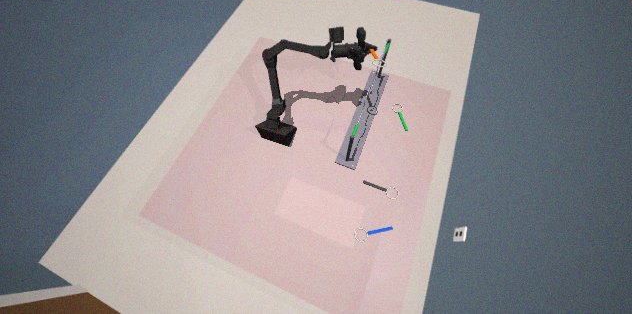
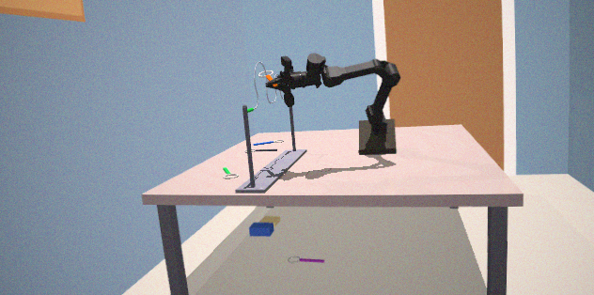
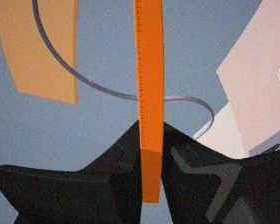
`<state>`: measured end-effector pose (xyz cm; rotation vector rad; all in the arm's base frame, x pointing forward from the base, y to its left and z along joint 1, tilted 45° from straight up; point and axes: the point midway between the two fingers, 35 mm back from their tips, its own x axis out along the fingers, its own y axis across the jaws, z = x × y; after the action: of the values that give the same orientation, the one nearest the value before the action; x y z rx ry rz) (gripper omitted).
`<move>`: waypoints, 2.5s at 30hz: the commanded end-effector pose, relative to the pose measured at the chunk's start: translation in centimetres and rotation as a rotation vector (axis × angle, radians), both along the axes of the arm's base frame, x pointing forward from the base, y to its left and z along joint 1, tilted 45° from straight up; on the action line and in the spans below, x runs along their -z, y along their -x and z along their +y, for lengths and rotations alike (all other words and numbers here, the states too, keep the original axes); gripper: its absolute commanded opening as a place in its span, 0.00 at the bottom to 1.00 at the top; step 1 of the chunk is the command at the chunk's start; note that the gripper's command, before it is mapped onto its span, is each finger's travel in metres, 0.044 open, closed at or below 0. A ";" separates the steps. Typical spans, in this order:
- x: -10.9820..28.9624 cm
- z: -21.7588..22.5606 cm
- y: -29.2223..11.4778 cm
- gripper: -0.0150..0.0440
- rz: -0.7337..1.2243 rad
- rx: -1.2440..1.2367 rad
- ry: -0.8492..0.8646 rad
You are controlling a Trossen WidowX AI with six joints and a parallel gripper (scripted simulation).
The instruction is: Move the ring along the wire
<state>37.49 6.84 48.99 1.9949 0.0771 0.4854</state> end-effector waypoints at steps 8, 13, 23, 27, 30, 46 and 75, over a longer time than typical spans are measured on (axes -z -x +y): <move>-0.5 -0.4 0.0 0.00 -0.027 0.008 -0.170; -0.7 -0.6 0.1 0.00 -0.038 0.010 -0.240; -1.1 -0.9 0.1 0.00 -0.060 0.012 -0.380; -1.3 -1.1 0.1 0.00 -0.068 0.013 -0.435; -1.4 -1.2 0.2 0.00 -0.074 0.014 -0.477; -1.7 -1.6 0.2 0.00 -0.101 0.016 -0.665; 0.5 2.8 -0.3 0.00 -0.080 0.011 -0.474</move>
<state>37.66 8.64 49.26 2.4976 -0.1384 0.6340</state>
